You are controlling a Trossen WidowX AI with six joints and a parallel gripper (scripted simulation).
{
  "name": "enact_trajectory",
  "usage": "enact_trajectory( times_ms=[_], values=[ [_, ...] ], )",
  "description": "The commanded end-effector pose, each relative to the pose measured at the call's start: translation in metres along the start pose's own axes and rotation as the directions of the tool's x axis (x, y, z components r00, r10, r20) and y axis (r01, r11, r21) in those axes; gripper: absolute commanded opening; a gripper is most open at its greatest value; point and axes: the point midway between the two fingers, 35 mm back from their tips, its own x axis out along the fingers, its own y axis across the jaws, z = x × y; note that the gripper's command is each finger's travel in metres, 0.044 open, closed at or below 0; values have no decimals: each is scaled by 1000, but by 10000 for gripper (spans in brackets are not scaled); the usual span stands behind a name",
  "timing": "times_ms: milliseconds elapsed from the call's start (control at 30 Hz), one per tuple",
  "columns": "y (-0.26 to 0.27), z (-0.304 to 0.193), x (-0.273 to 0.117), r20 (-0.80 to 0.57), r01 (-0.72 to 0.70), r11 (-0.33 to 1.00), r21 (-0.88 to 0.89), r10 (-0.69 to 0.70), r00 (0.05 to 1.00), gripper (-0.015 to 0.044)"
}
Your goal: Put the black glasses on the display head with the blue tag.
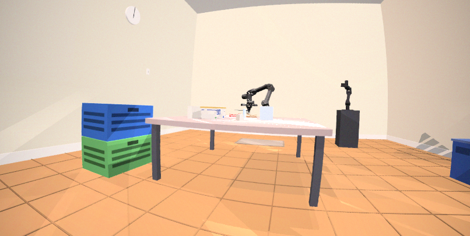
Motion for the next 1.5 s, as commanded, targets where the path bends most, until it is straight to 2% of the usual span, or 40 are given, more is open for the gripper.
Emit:
enact_trajectory(
  times_ms=[0, 1467],
  values=[
    [1, -3, 0, 0, 2, 1000, -3, -2, 1000, 0],
    [4, -9, 0, 0, 2, 1000, -3, -2, 1000, 0]
  ],
)
